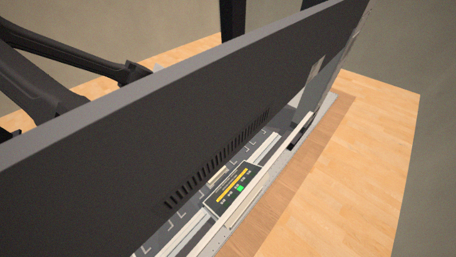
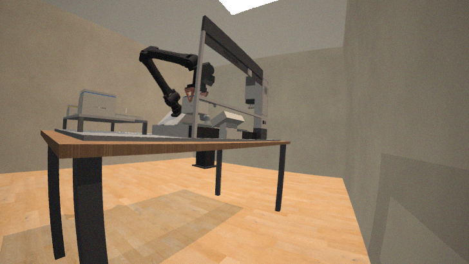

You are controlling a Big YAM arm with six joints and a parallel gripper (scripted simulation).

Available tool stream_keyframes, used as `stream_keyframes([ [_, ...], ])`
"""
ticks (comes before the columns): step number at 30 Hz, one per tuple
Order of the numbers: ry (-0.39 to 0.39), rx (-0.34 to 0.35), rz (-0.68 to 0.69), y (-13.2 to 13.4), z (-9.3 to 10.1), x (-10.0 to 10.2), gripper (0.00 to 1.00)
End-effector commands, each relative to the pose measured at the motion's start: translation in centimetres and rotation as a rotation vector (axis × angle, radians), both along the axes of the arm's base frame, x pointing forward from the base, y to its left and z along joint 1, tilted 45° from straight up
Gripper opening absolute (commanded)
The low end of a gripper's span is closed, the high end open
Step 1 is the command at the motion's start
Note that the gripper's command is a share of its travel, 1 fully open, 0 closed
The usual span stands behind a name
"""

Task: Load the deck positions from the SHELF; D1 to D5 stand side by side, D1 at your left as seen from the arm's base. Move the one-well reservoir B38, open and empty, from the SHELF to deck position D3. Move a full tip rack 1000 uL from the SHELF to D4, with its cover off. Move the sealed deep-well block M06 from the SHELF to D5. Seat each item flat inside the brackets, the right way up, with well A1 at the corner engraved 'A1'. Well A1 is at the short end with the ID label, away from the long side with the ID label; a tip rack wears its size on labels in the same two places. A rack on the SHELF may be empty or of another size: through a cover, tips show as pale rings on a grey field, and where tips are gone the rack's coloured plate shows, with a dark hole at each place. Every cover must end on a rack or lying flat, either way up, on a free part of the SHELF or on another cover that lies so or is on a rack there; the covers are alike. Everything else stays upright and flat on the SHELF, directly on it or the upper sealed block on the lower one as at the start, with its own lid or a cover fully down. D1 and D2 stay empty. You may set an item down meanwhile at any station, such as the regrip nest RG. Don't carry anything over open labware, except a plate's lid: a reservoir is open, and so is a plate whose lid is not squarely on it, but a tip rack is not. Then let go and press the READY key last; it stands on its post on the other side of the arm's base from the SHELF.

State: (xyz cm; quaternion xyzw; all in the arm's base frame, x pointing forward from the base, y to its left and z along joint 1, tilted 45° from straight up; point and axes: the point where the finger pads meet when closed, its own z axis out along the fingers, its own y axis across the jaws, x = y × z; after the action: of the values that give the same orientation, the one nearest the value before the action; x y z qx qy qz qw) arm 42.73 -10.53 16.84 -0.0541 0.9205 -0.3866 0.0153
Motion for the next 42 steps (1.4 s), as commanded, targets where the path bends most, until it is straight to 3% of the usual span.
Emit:
stream_keyframes([
  [1, -0.004, 0.002, 0.010, -0.3, -0.1, 0.5, 0.00],
  [2, -0.025, 0.003, 0.036, 0.7, 0.6, 1.0, 0.00],
  [6, -0.001, 0.002, 0.010, -0.9, -0.8, 0.5, 0.00],
  [16, -0.007, 0.002, 0.010, -2.0, -1.7, 0.6, 0.00],
  [19, -0.023, 0.002, 0.034, -1.1, -1.2, 1.4, 0.00],
  [21, 0.000, 0.002, 0.011, -2.3, -2.4, 0.7, 0.00],
  [33, -0.007, 0.001, 0.011, -3.8, -3.5, 0.8, 0.00],
  [36, -0.016, 0.001, 0.033, -3.0, -3.3, 1.5, 0.00],
  [42, -0.005, 0.001, 0.011, -4.7, -4.4, 0.8, 0.00],
])
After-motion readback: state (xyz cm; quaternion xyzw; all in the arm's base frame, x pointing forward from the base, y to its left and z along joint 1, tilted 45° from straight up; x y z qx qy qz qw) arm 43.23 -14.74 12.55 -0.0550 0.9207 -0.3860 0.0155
